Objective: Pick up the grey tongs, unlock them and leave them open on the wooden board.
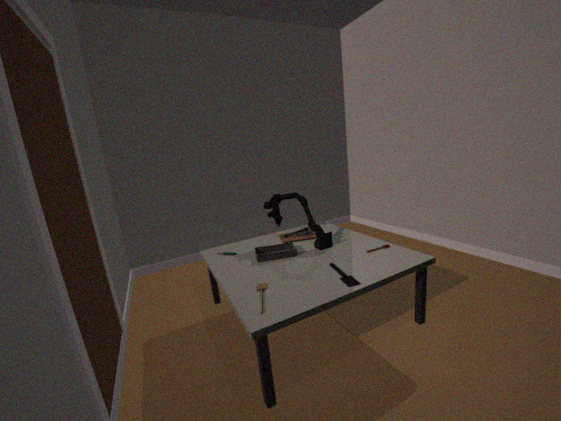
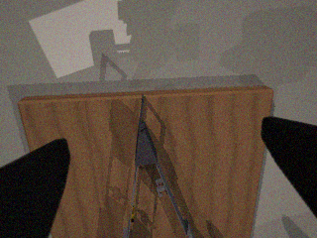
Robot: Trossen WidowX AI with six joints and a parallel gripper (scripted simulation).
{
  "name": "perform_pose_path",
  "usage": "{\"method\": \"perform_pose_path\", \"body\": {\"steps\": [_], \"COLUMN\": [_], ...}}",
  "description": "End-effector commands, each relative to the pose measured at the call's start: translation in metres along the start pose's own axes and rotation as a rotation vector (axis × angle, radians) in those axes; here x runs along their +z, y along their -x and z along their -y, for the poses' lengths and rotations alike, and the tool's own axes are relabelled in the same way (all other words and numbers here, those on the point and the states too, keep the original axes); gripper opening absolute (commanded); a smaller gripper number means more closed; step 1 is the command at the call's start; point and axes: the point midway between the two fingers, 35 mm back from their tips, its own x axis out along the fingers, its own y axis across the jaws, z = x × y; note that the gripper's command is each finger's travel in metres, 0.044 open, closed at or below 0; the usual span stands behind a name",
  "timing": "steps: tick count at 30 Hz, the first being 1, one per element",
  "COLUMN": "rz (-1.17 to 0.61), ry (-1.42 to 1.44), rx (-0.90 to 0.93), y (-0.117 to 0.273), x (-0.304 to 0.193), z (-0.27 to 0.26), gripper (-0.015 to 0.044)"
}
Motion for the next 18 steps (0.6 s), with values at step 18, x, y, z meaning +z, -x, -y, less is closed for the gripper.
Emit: {"method": "perform_pose_path", "body": {"steps": [18], "rz": [0.102], "ry": [0.008], "rx": [-0.066], "y": [0.053], "x": [0.010], "z": [-0.008], "gripper": [0.0440]}}
